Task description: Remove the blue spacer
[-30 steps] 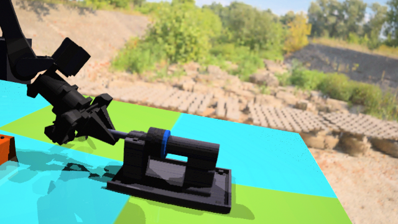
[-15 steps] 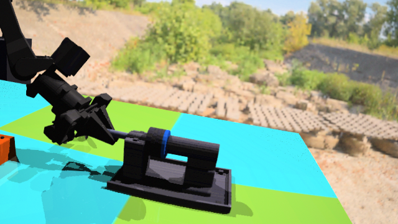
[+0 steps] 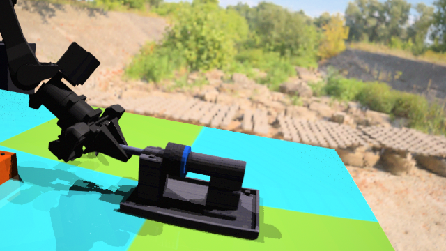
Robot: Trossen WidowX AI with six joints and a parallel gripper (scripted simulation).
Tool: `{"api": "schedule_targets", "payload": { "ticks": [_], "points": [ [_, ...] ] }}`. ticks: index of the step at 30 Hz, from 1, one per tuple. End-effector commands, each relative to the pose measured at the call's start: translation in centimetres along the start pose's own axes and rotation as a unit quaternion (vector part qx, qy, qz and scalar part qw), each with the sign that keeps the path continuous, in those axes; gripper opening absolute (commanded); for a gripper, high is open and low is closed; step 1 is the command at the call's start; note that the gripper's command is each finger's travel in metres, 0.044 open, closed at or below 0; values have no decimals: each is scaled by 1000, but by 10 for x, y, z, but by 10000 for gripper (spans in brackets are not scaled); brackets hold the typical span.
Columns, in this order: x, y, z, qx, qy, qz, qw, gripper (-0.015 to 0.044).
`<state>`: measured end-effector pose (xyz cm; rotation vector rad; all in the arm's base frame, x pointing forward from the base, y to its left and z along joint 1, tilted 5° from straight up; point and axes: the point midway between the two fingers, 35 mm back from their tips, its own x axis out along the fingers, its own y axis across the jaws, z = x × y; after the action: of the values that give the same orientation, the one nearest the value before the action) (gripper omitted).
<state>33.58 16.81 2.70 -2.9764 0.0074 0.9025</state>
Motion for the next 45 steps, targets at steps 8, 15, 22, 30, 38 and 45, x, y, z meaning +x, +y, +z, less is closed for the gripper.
{"api": "schedule_targets", "payload": {
  "ticks": [8, 15, 22, 30, 38, 45],
  "points": [
    [-1, 0, 2, 1, -1, 1, 1000, 0],
    [-2, 0, 2, 1, -1, 1, 1000, 0],
    [-3, 0, 2, 1, -1, 1, 1000, 0],
    [-3, 0, 3, 1, -1, 1, 1000, 0],
    [-4, 0, 3, 1, -1, 1, 1000, 0],
    [-5, 0, 4, 1, -1, 1, 1000, 0]
  ]
}}
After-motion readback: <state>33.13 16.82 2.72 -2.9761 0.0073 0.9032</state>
